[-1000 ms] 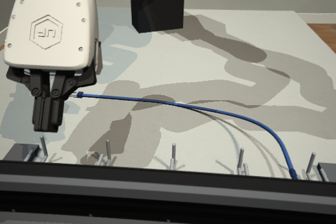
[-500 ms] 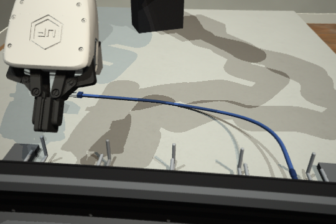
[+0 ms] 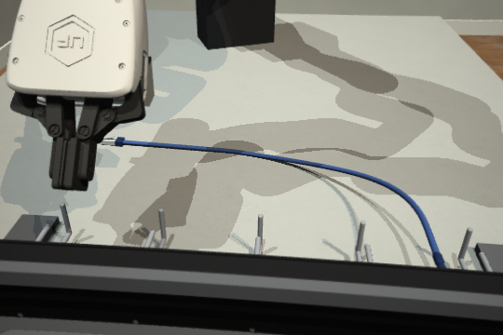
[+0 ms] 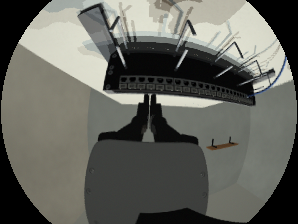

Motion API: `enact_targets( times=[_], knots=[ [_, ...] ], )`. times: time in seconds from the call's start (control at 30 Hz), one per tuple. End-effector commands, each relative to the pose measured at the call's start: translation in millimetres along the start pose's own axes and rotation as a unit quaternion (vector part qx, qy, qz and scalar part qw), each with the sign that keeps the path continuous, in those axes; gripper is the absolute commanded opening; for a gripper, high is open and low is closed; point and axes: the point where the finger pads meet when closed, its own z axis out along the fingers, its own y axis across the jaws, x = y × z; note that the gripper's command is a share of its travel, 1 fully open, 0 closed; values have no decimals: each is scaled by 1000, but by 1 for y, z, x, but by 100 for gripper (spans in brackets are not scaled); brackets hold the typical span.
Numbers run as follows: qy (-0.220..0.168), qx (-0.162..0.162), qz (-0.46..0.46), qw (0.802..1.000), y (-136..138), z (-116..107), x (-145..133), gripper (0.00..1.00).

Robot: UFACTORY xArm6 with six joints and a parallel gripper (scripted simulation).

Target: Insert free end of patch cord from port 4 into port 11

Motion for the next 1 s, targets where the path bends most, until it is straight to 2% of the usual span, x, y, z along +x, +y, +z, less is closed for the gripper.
enact_targets(
  times=[0.0,0.1,0.37,0.53,0.73,0.97],
  knots=[
    [-1,0,0,1000,0,-10,-1,0],
    [-1,0,0,1000,0,-22,-1,0],
    [-1,0,0,1000,0,-90,-1,0],
    [-1,0,0,1000,0,-123,-1,0],
    [-1,0,0,1000,0,-133,-1,0],
    [1,0,-4,1000,0,-135,0,0]
  ],
)
